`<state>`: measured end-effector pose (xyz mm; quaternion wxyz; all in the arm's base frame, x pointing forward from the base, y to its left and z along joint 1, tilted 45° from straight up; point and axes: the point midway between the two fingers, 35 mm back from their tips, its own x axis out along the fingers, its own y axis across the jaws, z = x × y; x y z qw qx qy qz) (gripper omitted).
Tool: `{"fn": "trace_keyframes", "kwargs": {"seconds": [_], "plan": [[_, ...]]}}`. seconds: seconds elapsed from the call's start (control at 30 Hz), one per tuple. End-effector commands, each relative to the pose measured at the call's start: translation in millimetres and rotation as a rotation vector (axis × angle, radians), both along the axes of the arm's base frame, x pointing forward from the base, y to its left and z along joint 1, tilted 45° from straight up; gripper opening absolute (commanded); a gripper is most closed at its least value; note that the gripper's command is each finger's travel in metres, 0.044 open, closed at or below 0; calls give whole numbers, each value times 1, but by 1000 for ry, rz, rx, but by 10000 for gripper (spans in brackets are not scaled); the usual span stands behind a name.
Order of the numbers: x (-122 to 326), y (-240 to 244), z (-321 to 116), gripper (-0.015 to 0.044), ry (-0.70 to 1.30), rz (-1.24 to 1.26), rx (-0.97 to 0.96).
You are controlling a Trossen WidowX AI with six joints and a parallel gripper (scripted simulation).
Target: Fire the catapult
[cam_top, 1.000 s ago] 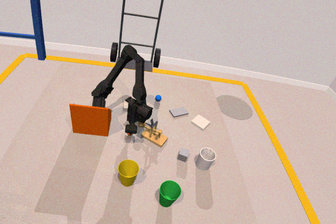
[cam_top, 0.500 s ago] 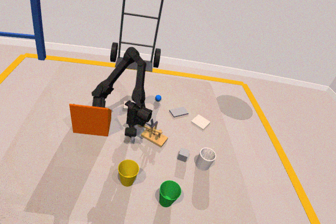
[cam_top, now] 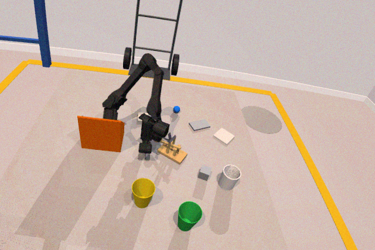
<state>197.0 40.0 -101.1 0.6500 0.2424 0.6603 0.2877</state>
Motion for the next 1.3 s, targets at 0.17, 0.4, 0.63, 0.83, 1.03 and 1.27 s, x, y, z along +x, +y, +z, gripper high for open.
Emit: {"fn": "trace_keyframes", "kwargs": {"seconds": [0.17,0.4,0.63,0.83,1.03,1.27], "plan": [[1,-2,2,30,2,-4,1],[11,-31,27,0,1,-7,-10],[14,-61,59,0,2,-7,-12],[10,-83,89,0,2,-4,-5],[14,-83,94,0,39,-16,8],[33,-68,95,0,221,-67,50]]}}
